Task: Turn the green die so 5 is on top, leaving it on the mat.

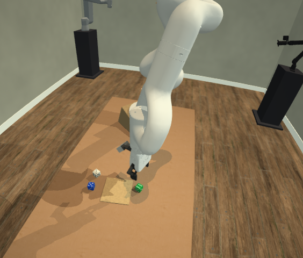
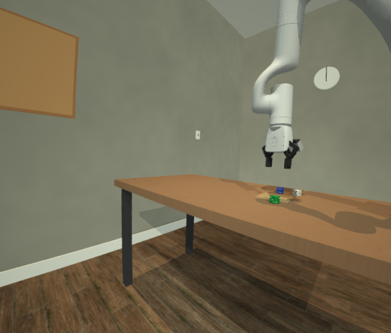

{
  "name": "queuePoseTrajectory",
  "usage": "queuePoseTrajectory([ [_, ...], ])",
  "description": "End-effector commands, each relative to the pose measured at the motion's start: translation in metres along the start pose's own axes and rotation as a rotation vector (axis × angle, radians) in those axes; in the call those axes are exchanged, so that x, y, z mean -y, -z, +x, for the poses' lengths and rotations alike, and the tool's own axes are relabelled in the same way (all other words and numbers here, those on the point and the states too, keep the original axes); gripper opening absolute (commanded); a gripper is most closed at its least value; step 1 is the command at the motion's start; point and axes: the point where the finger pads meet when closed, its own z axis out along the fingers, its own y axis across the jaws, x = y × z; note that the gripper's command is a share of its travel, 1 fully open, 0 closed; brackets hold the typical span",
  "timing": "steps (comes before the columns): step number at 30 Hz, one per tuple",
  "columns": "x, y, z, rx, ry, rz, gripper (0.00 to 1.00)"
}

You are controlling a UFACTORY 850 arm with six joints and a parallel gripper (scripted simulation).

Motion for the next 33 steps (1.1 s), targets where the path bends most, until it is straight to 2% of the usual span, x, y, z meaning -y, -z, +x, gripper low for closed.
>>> queuePoseTrajectory([
  [1,0.001,0.001,-0.001,-0.002,-0.001,-0.001,1.0],
  [17,0.001,0.0,-0.001,-0.002,0.022,-0.001,1.0],
  [23,0.001,-0.003,-0.001,-0.001,0.115,-0.002,1.0],
  [33,0.002,-0.013,-0.002,0.001,0.471,-0.002,1.0],
])
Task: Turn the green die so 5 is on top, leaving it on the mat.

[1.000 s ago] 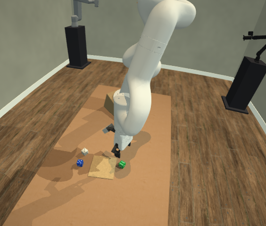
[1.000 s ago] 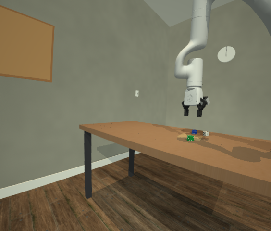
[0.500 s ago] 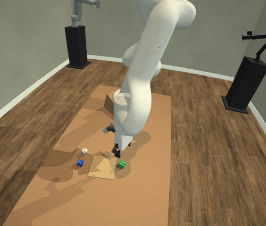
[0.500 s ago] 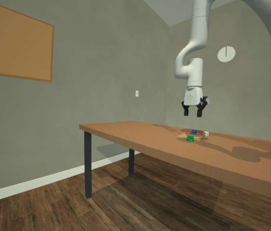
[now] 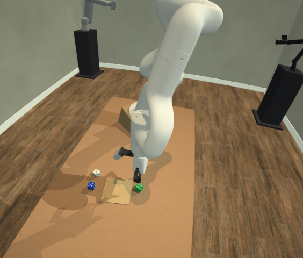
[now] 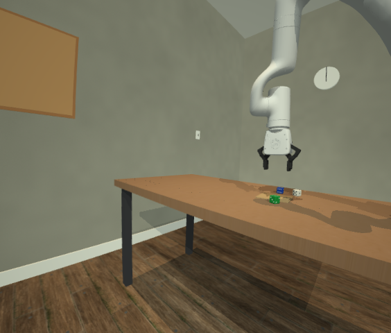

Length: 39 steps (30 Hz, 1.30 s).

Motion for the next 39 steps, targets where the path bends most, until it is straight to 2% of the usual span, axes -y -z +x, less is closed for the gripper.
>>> queuePoseTrajectory([
  [1,0.001,-0.004,0.0,0.016,0.172,0.023,1.0],
  [5,0.002,-0.008,0.0,0.015,0.301,0.024,1.0],
  [8,0.002,-0.008,0.0,0.015,0.322,0.024,1.0],
  [10,0.002,-0.012,0.0,0.013,0.443,0.025,1.0],
  [21,0.003,-0.022,0.0,0.008,0.784,0.027,1.0],
  [24,0.003,-0.022,0.0,0.008,0.805,0.027,1.0],
  [26,0.003,-0.026,0.0,0.006,0.921,0.027,1.0],
  [33,0.003,-0.032,0.0,0.002,1.129,0.026,1.0],
  [39,0.003,-0.034,0.0,0.001,1.212,0.026,1.0],
])
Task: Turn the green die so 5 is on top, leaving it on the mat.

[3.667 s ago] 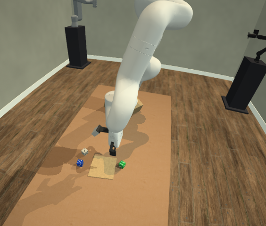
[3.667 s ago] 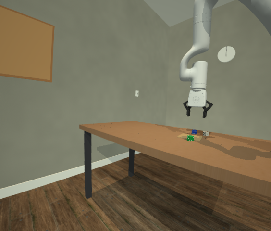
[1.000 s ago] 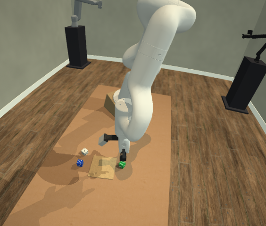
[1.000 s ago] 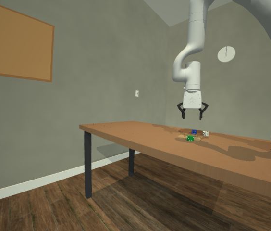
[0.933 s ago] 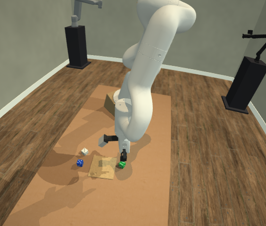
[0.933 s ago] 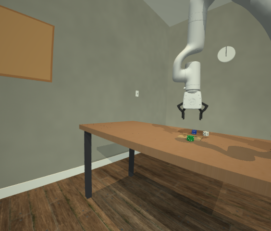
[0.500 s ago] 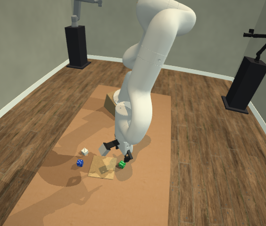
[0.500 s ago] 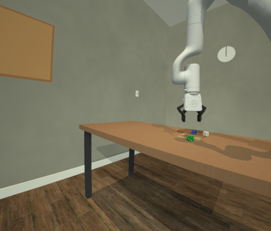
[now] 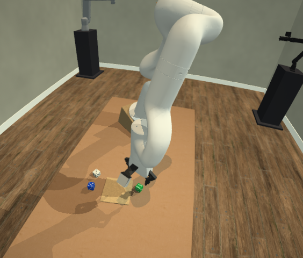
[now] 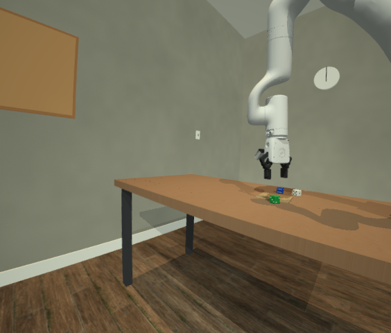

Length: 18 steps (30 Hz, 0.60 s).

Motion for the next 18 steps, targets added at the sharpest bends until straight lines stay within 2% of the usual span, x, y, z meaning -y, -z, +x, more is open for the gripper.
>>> queuePoseTrajectory([
  [1,0.0002,-0.0009,0.0006,-0.025,0.051,0.041,1.0],
  [4,0.0001,-0.001,0.0006,-0.025,0.052,0.041,1.0],
  [5,0.0001,-0.001,0.0006,-0.025,0.052,0.041,0.47],
  [18,0.0001,-0.001,0.0006,-0.025,0.052,0.041,0.47],
])
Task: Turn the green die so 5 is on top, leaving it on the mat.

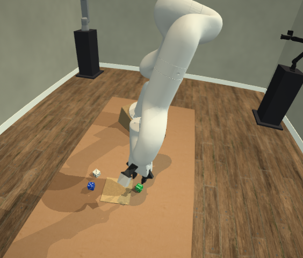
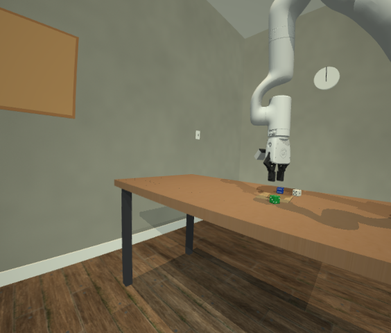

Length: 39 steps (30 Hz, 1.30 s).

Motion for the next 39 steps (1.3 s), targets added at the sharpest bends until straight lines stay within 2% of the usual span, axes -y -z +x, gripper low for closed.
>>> queuePoseTrajectory([
  [1,0.0003,0.0004,0.0007,-0.002,0.0,0.001,0.47],
  [39,0.0003,-0.0065,0.0006,-0.003,0.0,0.002,0.47],
])
